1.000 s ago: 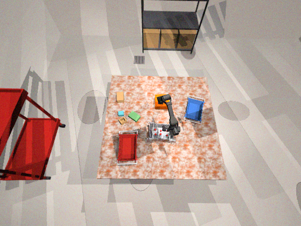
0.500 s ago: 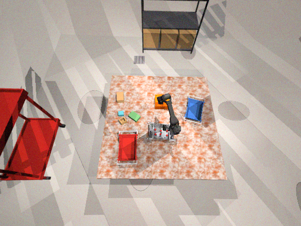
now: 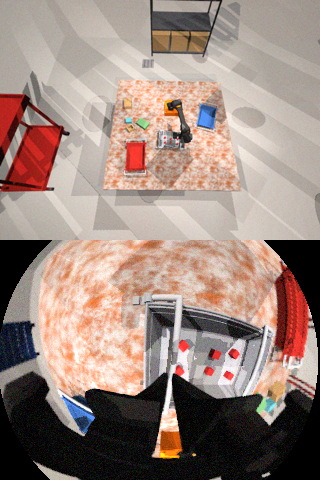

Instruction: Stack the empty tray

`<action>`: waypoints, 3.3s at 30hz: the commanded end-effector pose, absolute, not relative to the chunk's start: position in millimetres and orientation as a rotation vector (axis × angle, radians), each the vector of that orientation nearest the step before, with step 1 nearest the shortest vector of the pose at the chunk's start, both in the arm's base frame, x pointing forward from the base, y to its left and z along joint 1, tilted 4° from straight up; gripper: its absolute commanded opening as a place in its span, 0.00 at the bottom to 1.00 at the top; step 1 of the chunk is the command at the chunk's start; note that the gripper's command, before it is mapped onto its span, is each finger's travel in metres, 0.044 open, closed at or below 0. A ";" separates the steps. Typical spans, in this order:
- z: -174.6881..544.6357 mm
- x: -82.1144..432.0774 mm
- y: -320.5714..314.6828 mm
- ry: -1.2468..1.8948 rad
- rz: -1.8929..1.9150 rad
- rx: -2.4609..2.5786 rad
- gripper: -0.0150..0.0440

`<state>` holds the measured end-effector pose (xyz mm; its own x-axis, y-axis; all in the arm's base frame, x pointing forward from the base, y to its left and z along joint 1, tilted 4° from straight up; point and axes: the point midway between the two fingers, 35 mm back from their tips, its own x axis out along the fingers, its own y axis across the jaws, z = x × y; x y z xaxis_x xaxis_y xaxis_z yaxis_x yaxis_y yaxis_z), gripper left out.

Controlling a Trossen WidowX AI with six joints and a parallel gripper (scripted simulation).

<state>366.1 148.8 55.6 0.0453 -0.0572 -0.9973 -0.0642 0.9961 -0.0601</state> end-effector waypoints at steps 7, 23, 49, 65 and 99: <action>55.3 366.6 148.8 1.524 0.006 -0.096 0.25; 55.6 366.1 148.8 1.526 0.005 -0.097 0.25; 55.6 366.1 148.8 1.526 0.005 -0.097 0.25; 55.6 366.1 148.8 1.526 0.005 -0.097 0.52; 87.1 147.5 331.2 1.542 -0.067 0.053 1.00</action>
<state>196.6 317.2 104.9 0.0457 -0.0041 -0.9989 0.0448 0.9990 -0.0020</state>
